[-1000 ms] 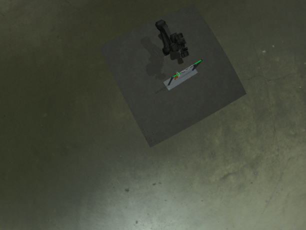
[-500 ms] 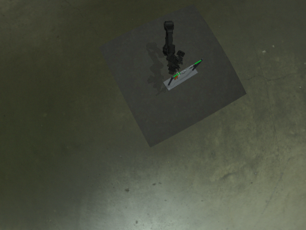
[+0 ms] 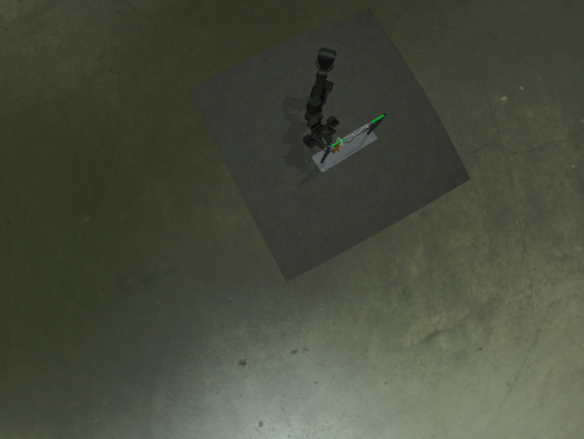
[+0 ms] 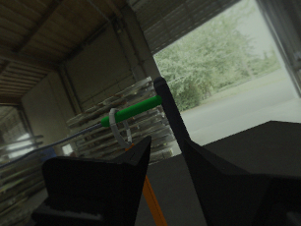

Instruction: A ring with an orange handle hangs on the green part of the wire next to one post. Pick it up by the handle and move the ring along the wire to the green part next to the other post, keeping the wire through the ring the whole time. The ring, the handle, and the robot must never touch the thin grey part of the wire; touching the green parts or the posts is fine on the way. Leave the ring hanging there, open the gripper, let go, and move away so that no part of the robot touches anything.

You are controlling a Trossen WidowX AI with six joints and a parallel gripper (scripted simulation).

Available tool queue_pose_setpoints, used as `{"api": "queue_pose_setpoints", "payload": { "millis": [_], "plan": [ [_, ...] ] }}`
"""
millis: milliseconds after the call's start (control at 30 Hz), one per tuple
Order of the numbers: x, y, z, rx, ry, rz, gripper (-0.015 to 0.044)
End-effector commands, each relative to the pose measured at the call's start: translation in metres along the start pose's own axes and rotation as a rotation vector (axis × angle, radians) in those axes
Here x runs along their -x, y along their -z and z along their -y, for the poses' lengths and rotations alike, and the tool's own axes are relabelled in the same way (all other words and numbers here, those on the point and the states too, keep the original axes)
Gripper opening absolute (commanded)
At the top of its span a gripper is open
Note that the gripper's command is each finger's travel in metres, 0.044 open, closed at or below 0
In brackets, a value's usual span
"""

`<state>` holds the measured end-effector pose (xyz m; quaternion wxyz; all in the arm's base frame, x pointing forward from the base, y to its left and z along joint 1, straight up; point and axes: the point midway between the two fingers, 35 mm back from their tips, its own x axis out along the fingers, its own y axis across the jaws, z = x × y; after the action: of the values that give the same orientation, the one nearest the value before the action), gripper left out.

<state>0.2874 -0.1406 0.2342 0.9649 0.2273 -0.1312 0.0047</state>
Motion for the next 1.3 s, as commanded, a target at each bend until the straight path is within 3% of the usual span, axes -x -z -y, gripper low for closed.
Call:
{"api": "queue_pose_setpoints", "payload": {
  "millis": [0, 367, 533, 1000, 1267],
  "plan": [
    [0.028, 0.04, 0.024, 0.034, 0.018, -0.139, 0.016],
    [0.111, 0.114, 0.03, 0.023, -0.068, -0.366, 0.016],
    [0.108, 0.113, 0.03, 0.046, -0.067, -0.363, 0.016],
    [0.055, 0.087, 0.008, 0.443, -0.073, -0.281, 0.016],
    [0.049, 0.087, 0.005, 0.46, -0.073, -0.275, 0.016]
  ]
}}
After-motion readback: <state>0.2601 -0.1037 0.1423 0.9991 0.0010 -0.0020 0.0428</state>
